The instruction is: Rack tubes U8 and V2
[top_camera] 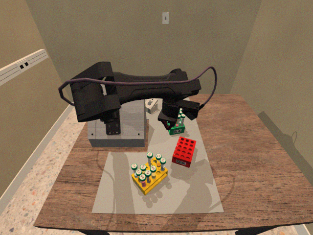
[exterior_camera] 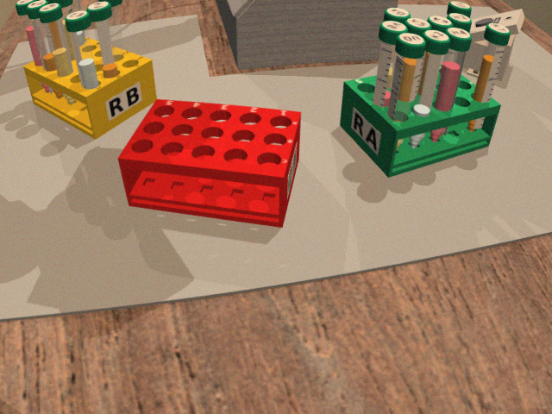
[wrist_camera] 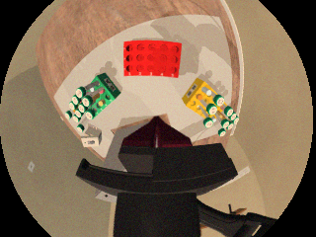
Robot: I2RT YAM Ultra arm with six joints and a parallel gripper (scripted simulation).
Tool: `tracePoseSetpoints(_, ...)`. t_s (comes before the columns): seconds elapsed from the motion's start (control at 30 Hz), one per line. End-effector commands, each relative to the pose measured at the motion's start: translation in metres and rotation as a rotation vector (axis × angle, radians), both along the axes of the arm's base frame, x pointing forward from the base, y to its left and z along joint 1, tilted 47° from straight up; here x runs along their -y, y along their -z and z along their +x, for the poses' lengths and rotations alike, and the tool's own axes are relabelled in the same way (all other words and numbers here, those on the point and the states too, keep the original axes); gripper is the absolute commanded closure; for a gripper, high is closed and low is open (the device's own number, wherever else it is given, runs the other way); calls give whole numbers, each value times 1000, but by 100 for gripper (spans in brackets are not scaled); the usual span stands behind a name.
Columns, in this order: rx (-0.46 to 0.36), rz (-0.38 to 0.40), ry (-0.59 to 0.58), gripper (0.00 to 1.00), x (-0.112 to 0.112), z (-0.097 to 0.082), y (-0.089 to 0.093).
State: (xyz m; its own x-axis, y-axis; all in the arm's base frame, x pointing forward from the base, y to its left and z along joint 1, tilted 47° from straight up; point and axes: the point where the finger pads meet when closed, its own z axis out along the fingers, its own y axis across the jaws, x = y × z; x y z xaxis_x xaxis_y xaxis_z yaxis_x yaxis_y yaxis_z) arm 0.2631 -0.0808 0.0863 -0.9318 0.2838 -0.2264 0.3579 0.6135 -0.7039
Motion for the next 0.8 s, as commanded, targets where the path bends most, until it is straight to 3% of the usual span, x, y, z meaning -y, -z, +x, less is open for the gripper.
tracePoseSetpoints(0.0,50,14,-7,100,-13,20,5)
tracePoseSetpoints(0.17,66,10,-9,100,-11,18,-5)
tracePoseSetpoints(0.77,57,8,-9,100,-11,18,-2)
